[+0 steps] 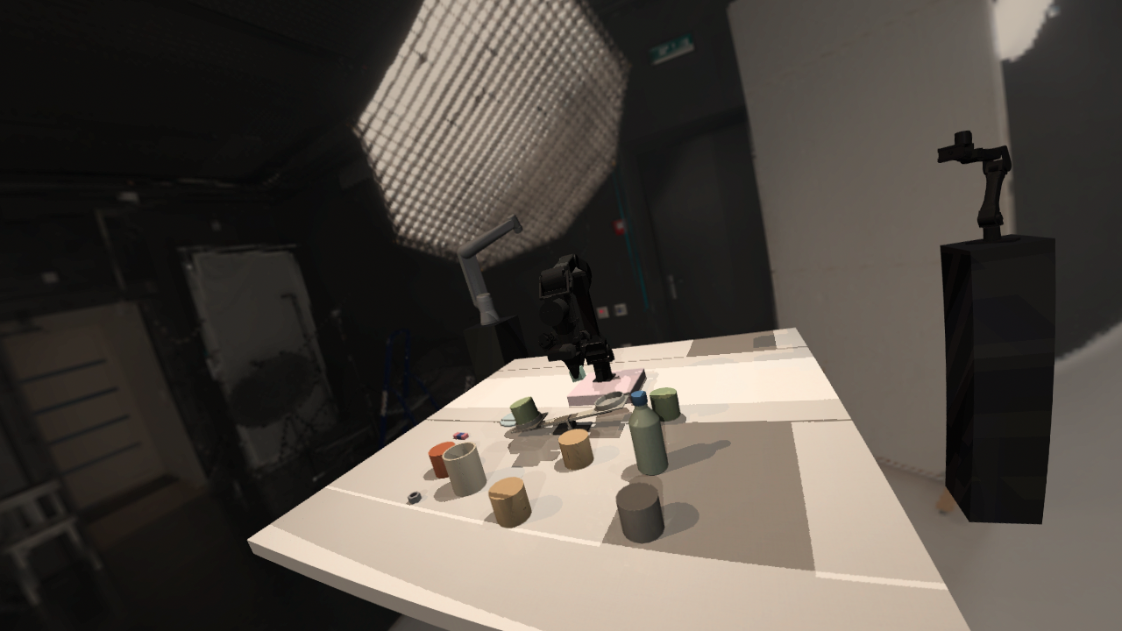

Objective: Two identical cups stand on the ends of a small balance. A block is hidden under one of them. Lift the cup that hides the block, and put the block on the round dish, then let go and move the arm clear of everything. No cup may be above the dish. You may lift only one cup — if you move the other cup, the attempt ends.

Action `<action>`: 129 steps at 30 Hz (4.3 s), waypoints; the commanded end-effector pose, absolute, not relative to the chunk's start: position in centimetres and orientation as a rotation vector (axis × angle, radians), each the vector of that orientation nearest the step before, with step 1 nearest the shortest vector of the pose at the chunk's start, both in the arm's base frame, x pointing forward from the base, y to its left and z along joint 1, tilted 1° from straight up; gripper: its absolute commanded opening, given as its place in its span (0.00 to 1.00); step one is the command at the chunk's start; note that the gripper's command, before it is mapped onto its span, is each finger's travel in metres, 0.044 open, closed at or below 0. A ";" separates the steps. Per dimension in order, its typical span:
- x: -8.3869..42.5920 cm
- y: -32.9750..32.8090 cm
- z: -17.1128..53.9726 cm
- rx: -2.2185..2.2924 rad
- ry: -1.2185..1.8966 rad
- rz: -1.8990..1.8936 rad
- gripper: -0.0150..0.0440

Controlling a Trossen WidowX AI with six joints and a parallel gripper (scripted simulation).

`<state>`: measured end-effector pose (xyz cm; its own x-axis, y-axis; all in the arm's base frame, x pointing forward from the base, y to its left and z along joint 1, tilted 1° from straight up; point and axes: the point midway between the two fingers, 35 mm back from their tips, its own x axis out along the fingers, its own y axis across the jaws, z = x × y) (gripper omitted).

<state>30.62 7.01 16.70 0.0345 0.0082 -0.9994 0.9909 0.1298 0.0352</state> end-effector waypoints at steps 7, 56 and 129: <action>31.5 4.2 16.0 1.123 1.239 -1.075 0.25; 31.2 -12.1 12.1 1.102 1.193 -1.088 0.25; 23.7 -23.1 2.5 1.103 1.240 -1.132 0.39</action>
